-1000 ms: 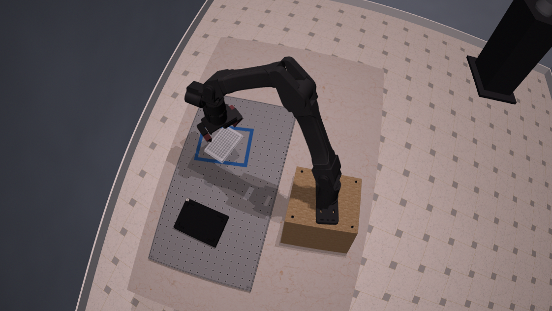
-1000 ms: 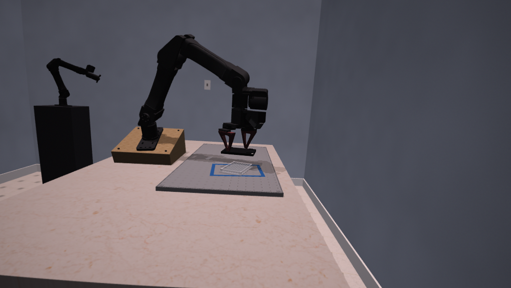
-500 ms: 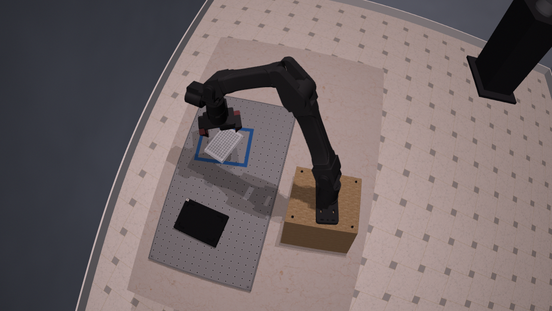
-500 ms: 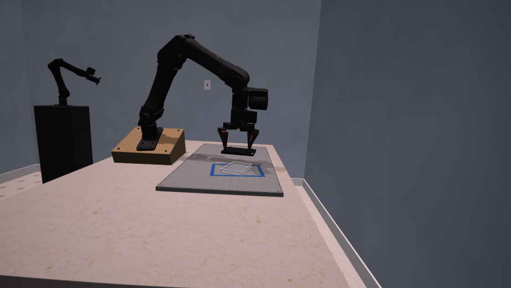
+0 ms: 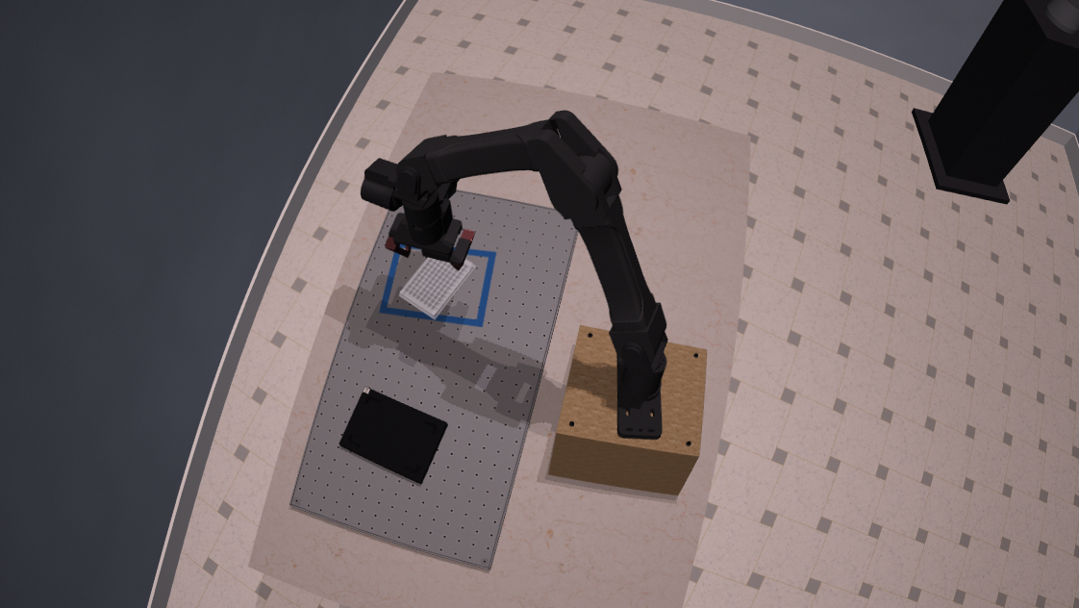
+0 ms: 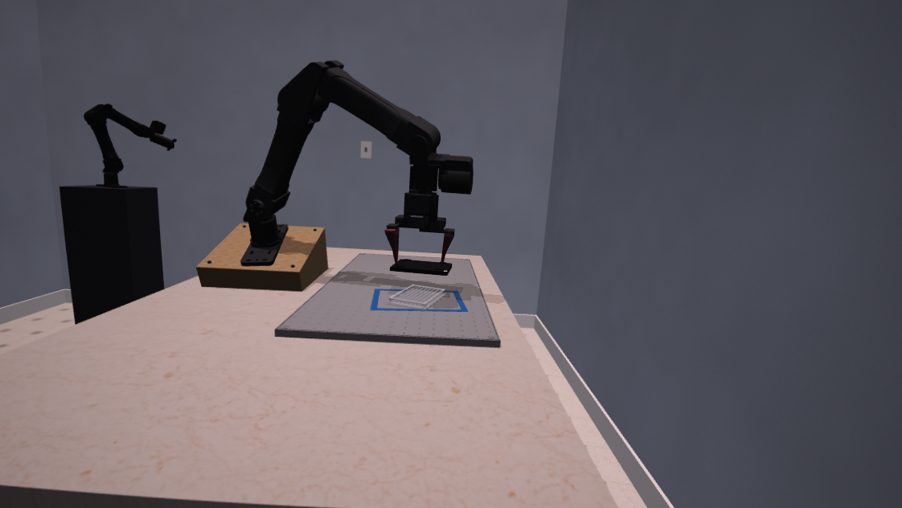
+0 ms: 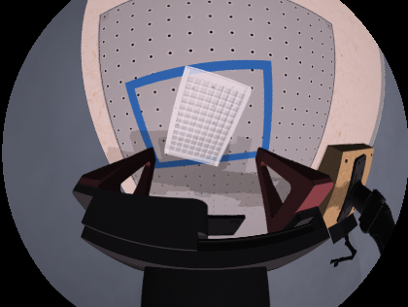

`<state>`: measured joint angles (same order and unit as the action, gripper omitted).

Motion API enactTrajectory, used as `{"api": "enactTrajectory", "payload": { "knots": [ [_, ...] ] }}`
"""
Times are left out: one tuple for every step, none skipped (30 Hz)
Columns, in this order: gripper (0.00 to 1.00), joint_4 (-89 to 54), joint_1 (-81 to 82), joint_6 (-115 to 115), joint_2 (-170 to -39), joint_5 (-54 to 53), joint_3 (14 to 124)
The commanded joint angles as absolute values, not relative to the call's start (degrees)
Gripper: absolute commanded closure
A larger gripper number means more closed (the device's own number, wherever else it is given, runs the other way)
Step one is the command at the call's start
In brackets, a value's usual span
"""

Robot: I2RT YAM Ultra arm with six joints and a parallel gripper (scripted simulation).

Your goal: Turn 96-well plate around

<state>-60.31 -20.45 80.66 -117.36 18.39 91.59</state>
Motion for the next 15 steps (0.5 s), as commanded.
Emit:
{"api": "enactTrajectory", "payload": {
  "knots": [
    [0.0, -60.8, -19.4, 87.4, -116.3, 18.6, 93.3],
    [0.0, -60.8, -19.4, 89.4, -116.3, 18.6, 93.3],
    [0.0, -60.8, -19.4, 91.3, -116.3, 18.6, 93.3],
    [0.0, -60.8, -19.4, 93.2, -116.3, 18.6, 93.3],
    [0.0, -60.8, -19.4, 95.1, -116.3, 18.6, 93.3],
    [0.0, -60.8, -19.4, 97.0, -116.3, 18.6, 93.3],
    [0.0, -60.8, -19.4, 98.9, -116.3, 18.6, 93.3],
    [0.0, -60.8, -19.4, 99.1, -116.3, 18.6, 93.3],
    [0.0, -60.8, -19.4, 99.1, -116.3, 18.6, 93.3],
    [0.0, -60.8, -19.4, 99.1, -116.4, 18.6, 93.3],
    [0.0, -60.8, -19.4, 99.1, -116.4, 18.6, 93.3],
    [0.0, -60.8, -19.4, 99.1, -116.4, 18.6, 93.3],
    [0.0, -60.8, -19.4, 99.1, -116.4, 18.6, 93.3],
    [0.0, -60.8, -19.4, 99.1, -116.4, 18.6, 93.3],
    [0.0, -60.8, -19.4, 99.1, -116.4, 18.6, 93.3]
  ]
}}
